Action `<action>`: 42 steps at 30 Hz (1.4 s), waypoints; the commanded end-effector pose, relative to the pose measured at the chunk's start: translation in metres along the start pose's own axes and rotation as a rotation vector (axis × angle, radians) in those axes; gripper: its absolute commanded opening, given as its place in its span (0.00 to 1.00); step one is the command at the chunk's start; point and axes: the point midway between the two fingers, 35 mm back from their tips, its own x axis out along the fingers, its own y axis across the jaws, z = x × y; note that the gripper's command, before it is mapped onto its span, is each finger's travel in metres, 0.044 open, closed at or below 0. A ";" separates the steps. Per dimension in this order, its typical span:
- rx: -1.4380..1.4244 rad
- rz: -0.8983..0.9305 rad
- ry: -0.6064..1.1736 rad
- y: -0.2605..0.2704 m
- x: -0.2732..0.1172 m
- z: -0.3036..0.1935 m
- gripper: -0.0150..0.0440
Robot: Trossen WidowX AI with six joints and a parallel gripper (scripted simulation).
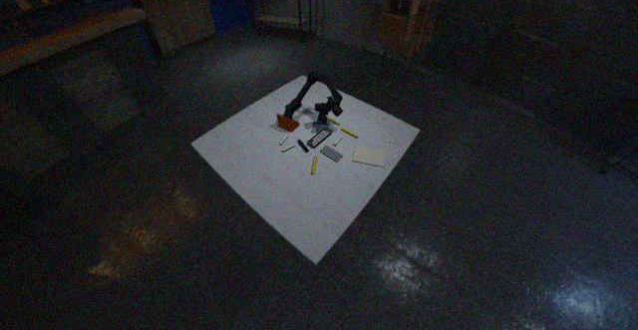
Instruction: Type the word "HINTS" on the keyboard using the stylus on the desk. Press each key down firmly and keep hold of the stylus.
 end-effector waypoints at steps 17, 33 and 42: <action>0.029 0.009 -0.005 0.000 0.009 -0.007 0.51; 0.029 0.009 -0.004 0.000 0.017 -0.011 0.51; 0.029 0.008 -0.004 0.000 0.022 -0.014 0.51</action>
